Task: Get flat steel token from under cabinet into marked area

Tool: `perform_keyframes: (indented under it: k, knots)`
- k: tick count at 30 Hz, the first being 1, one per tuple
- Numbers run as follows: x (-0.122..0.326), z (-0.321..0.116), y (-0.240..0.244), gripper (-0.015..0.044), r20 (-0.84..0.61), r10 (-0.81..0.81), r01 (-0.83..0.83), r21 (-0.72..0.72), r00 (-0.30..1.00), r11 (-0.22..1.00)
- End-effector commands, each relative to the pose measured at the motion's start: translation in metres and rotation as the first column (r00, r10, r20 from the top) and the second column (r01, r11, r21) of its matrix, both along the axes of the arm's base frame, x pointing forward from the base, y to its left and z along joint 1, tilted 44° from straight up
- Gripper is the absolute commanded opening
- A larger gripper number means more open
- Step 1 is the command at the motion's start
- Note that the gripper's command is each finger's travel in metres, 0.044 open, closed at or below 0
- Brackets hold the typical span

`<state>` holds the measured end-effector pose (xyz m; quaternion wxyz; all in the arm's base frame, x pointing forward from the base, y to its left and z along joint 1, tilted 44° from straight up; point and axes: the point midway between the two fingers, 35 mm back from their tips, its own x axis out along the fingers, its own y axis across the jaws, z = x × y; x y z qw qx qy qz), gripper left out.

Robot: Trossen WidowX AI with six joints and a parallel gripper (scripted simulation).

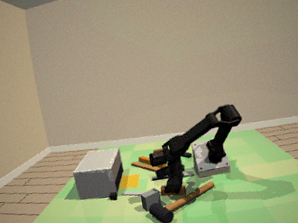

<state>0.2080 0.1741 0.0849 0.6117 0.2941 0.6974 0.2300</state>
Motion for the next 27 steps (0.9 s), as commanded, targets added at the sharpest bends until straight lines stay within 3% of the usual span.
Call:
perform_keyframes:
  k: [1,3,8,27]
  knots:
    - [0.001,0.001,0.001,0.0124,0.004,0.003,-0.003,0.005,1.000,1.000]
    - [0.001,0.001,0.001,0.0111,0.004,0.003,-0.003,0.005,1.000,1.000]
    - [0.000,0.001,0.001,0.0000,0.004,0.003,-0.003,0.005,1.000,1.000]
    - [0.013,-0.004,-0.005,0.0000,0.000,0.002,-0.002,-0.002,1.000,1.000]
